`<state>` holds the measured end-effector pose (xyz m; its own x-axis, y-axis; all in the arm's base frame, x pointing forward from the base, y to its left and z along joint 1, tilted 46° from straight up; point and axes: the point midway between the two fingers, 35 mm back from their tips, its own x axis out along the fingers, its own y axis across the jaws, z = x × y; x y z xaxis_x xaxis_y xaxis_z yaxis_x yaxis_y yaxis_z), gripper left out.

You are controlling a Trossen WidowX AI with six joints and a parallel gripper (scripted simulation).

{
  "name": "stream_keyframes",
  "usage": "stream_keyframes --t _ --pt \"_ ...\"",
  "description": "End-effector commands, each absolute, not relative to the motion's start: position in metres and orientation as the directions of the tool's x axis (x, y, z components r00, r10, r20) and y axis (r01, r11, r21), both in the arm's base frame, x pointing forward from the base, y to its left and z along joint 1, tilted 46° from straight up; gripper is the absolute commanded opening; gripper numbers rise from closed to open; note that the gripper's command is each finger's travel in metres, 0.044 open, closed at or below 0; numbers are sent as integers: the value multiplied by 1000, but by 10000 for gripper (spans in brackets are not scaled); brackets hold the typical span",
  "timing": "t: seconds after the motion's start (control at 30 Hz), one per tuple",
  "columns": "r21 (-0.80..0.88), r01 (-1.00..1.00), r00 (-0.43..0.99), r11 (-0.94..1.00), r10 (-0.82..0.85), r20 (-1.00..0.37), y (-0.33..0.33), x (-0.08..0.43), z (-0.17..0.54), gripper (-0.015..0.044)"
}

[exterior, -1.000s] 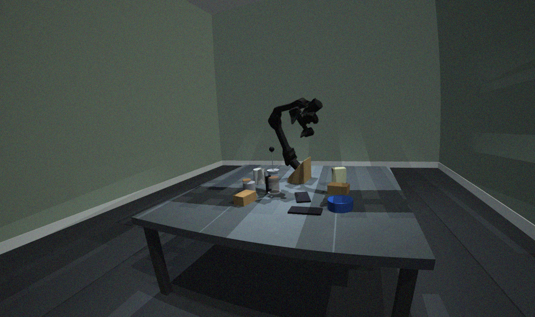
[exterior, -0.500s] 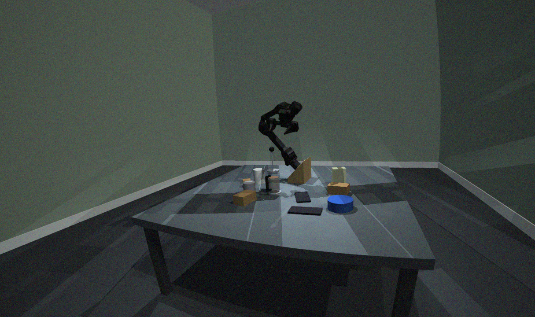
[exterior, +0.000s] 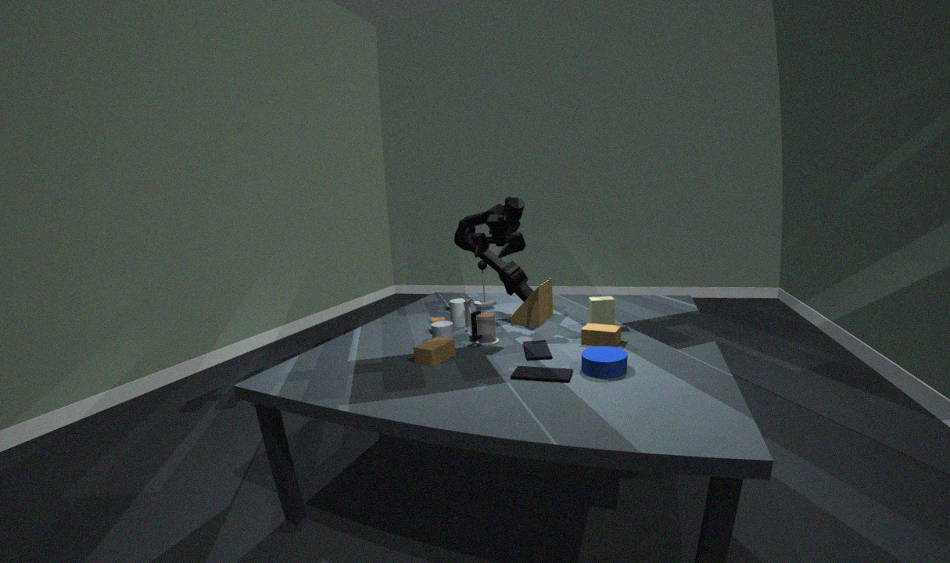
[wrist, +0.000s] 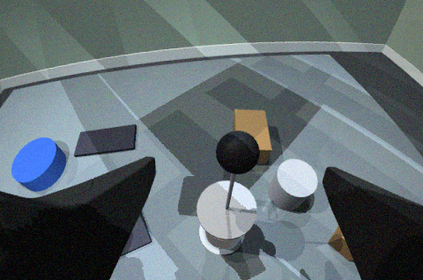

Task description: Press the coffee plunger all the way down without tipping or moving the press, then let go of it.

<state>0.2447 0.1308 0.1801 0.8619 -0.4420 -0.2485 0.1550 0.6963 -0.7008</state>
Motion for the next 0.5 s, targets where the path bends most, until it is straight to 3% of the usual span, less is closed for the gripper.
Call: stream_keyframes --t 0.0,0.47 --pt "-701 152 861 696 -441 -252 129 246 177 440" --pt "-699 149 858 699 -443 -260 120 265 170 440"
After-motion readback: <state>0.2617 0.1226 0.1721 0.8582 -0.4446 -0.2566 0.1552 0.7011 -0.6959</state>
